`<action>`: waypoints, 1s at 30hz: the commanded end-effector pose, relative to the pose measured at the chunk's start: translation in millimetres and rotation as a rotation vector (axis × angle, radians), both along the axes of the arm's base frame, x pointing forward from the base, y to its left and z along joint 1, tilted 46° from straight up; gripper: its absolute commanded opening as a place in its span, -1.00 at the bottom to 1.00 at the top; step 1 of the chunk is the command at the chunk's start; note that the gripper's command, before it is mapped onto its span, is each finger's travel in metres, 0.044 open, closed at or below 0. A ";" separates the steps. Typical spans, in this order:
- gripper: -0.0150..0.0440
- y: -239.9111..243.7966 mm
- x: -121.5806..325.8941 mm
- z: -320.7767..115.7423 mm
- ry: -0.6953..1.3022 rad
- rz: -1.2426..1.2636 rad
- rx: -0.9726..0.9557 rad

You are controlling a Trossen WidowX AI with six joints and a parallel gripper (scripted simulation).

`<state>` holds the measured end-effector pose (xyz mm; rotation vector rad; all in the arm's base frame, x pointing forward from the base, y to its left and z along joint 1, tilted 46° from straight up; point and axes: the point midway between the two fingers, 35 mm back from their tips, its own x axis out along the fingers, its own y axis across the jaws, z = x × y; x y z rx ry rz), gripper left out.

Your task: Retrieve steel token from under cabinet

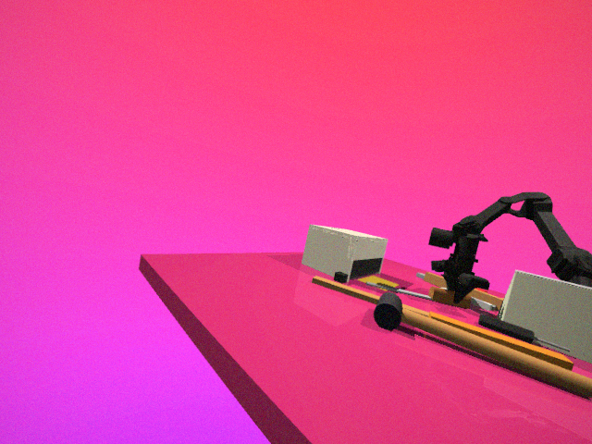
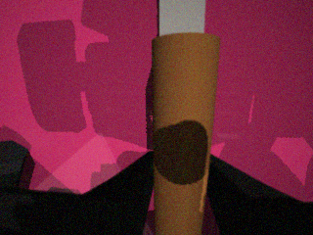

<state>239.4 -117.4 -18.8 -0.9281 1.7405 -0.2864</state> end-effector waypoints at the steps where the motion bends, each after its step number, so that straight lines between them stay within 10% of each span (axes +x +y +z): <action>1: -0.49 -3.7 -1.2 5.6 -0.006 0.000 -0.004; 30: -0.49 -23.9 -9.5 27.1 -0.006 0.000 -0.006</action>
